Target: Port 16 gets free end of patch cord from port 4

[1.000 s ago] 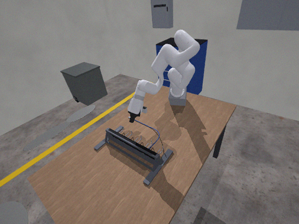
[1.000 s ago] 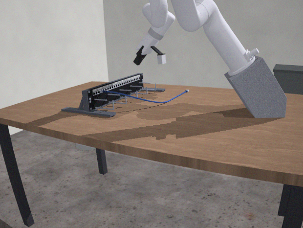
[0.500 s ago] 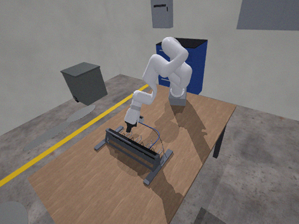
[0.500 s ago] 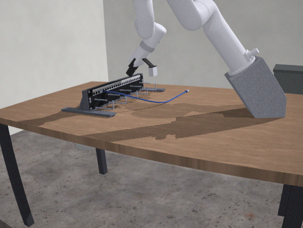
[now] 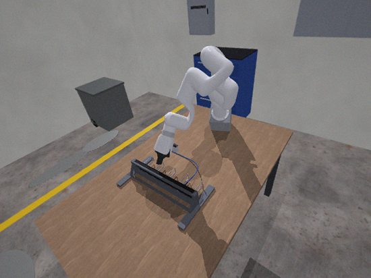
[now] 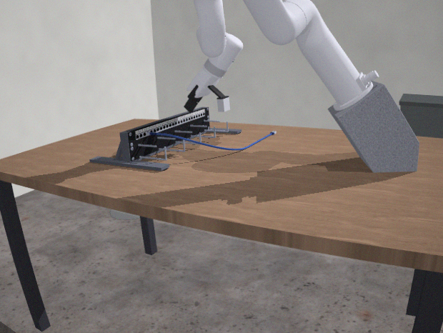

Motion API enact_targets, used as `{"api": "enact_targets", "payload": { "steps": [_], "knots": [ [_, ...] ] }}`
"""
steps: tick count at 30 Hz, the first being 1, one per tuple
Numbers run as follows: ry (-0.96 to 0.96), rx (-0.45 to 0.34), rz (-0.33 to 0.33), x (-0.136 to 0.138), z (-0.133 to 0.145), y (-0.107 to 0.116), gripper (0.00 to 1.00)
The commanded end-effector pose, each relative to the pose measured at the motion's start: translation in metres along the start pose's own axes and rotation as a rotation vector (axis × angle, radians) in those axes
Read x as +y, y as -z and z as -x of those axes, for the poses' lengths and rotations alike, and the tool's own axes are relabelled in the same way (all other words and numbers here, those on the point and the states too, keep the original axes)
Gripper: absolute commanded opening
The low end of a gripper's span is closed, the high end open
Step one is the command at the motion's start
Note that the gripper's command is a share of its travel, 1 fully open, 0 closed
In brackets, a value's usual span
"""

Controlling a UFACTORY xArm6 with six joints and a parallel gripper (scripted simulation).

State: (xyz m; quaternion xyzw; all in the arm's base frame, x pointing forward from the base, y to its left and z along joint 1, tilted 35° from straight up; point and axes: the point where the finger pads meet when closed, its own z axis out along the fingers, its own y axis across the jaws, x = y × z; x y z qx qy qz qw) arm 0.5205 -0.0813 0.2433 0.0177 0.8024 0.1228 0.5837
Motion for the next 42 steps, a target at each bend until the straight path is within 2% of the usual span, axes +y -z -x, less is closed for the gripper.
{"api": "enact_targets", "payload": {
  "steps": [1,34,38,42],
  "knots": [
    [0.001,-0.002,0.0,0.0,0.001,0.0,0.0],
    [0.001,-0.003,0.0,0.0,0.002,0.003,0.0],
    [0.001,-0.003,0.0,0.0,0.001,0.02,0.0],
    [0.001,-0.003,0.0,0.0,0.001,0.05,0.0]
  ]
}}
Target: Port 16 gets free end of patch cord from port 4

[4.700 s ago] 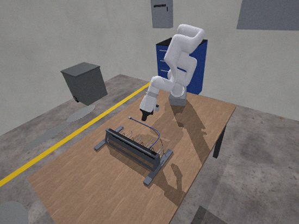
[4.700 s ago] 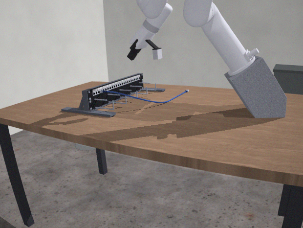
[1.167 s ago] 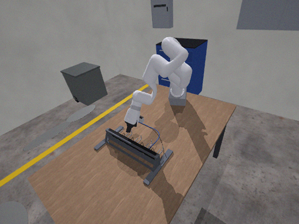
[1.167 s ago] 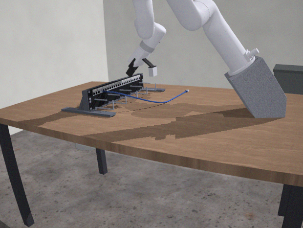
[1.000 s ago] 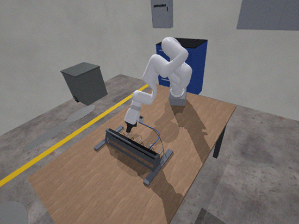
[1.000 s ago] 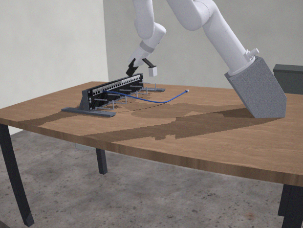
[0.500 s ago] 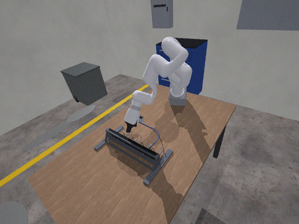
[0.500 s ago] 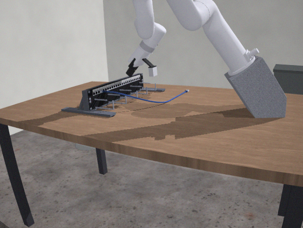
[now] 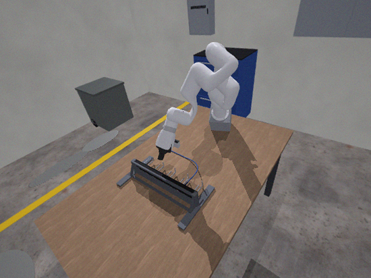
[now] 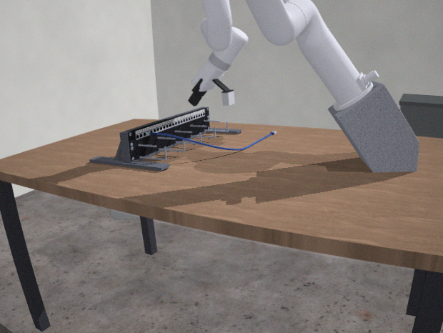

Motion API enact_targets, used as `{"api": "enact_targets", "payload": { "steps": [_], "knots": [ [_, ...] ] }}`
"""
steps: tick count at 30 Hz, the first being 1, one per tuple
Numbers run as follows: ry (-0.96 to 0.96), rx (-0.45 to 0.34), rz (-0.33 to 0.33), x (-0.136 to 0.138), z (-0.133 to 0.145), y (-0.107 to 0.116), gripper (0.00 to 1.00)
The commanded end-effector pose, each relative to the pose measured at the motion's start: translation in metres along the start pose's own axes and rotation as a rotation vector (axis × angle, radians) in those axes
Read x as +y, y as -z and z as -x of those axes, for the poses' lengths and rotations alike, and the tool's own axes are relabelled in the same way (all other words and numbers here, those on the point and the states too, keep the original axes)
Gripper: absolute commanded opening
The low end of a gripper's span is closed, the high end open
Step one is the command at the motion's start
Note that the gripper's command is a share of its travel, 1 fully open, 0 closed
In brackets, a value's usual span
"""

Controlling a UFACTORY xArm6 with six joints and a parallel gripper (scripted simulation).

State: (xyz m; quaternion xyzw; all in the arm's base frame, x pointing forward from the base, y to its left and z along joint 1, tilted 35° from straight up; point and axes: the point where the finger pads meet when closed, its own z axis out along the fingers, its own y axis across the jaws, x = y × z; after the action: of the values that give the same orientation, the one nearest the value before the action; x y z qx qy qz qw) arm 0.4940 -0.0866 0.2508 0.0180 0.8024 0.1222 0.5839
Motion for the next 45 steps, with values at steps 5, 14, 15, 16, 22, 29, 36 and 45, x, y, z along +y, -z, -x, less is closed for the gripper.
{"api": "enact_targets", "payload": {
  "steps": [5,14,15,16,22,29,36,45],
  "knots": [
    [0.001,-0.002,0.001,0.0,0.002,0.065,0.0],
    [0.001,-0.002,0.001,0.0,0.002,0.105,0.0],
    [0.001,-0.002,0.001,0.0,0.002,0.108,0.0],
    [0.001,-0.002,0.001,0.0,0.002,0.11,0.0],
    [0.001,-0.002,0.001,0.0,0.002,0.112,0.0],
    [0.001,-0.002,0.001,-0.004,0.002,0.112,0.0],
    [0.001,-0.002,0.001,-0.027,0.002,0.112,0.0],
    [0.001,-0.002,0.001,-0.064,0.002,0.112,0.0]
  ]
}}
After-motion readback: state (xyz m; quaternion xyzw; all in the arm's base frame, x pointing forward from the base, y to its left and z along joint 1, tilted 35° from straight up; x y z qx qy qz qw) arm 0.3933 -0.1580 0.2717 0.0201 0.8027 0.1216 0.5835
